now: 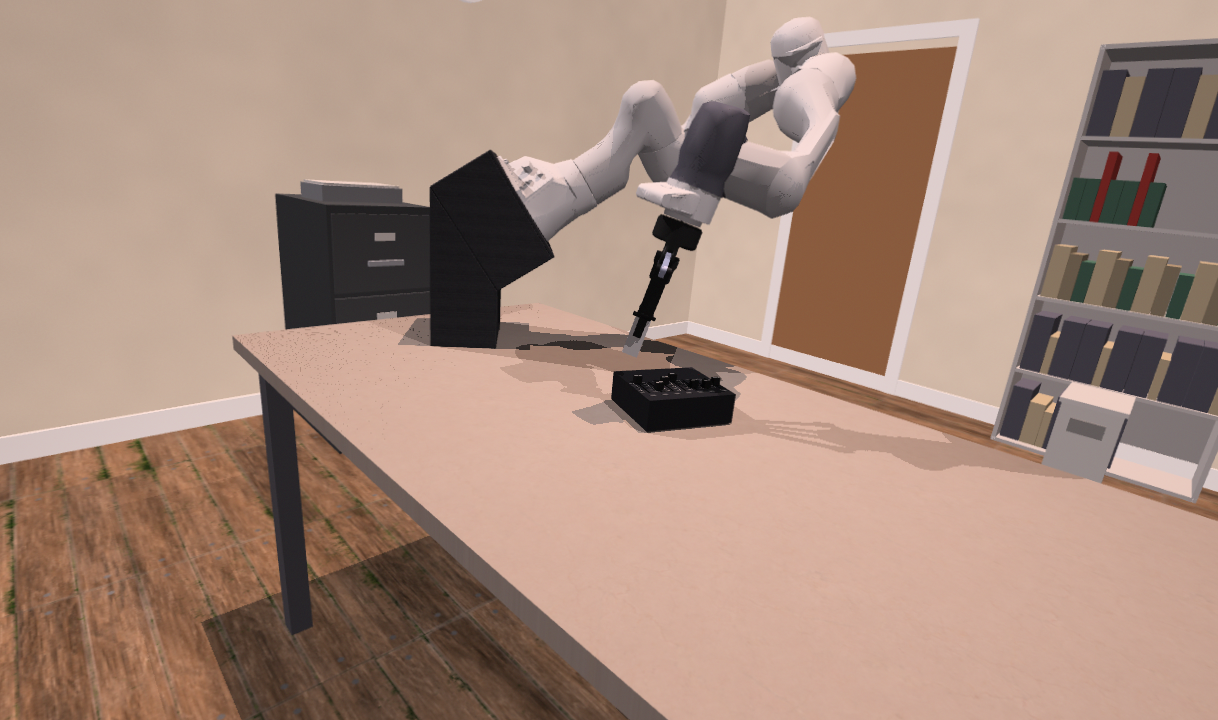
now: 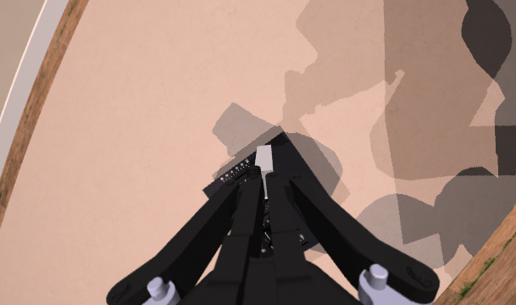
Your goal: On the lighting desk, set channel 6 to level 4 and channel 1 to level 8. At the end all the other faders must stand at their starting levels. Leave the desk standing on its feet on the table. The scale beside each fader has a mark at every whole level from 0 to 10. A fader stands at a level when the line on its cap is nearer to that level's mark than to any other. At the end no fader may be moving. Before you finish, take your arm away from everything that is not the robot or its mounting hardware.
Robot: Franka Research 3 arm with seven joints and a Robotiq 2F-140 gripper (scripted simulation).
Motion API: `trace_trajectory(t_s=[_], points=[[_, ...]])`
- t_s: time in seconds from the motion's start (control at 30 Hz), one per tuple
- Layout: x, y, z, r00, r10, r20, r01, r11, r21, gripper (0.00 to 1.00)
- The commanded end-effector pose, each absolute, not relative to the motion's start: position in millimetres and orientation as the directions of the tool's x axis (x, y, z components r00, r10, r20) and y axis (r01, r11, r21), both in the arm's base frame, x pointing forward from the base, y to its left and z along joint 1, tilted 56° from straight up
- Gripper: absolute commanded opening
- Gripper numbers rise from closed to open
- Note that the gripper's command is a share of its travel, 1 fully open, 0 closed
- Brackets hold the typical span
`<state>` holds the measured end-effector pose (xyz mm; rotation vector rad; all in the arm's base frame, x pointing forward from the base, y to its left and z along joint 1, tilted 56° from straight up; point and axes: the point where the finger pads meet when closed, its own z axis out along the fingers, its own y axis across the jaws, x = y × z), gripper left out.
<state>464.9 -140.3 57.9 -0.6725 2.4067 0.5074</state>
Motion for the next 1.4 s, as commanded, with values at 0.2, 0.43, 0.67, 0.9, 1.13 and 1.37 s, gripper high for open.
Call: trace_trajectory(t_s=[0.2,0.43,0.67,0.9,1.13,1.37], points=[[464.5,-143.4,56.6,-0.405,-0.638,-0.655,-0.782,0.612,-0.113,0.00],[464.5,-143.4,56.6,-0.264,-0.736,-0.624,-0.835,0.498,-0.234,0.00],[465.0,-142.9,56.2,-0.140,-0.798,-0.586,-0.859,0.392,-0.329,0.00],[466.2,-141.7,55.0,0.021,-0.852,-0.523,-0.862,0.250,-0.441,0.00],[468.6,-139.4,52.7,0.160,-0.877,-0.453,-0.839,0.121,-0.531,0.00],[470.7,-137.3,50.6,0.289,-0.879,-0.378,-0.797,-0.002,-0.604,0.00]])
